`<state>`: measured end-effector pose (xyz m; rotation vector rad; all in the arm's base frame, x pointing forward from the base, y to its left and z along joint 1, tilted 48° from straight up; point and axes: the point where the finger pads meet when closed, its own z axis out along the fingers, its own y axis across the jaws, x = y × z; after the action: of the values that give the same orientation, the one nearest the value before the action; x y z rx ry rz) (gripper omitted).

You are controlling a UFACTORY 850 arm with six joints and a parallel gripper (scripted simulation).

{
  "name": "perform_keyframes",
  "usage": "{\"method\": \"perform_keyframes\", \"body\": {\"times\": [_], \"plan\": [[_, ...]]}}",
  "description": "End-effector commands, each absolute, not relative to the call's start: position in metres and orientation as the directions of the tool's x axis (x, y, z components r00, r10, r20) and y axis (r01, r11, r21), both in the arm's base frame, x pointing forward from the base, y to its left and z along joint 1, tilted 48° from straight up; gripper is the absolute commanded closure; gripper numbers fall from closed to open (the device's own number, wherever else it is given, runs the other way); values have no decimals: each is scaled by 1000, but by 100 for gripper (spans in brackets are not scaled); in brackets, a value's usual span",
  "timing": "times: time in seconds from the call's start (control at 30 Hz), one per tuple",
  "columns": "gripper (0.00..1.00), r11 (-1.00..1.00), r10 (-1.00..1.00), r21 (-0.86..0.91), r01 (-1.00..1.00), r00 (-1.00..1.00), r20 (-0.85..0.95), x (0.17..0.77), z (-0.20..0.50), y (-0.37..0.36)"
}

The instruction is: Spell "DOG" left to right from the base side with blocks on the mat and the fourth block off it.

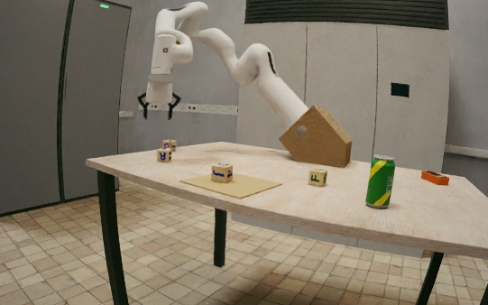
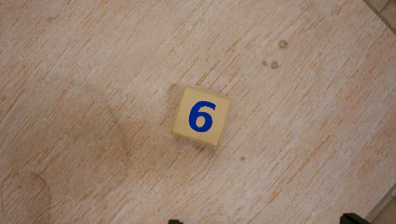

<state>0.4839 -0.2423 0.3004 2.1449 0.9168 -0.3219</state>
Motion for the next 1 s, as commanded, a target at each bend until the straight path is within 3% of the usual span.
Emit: {"method": "perform_keyframes", "body": {"times": [0.0,0.6,0.97], "plan": [[0,-449,509,554,701,710,-486,479,306,-248],[0,-450,509,554,701,710,-485,299,405,-354],[0,-447,508,555,701,710,-488,290,408,-356]]}}
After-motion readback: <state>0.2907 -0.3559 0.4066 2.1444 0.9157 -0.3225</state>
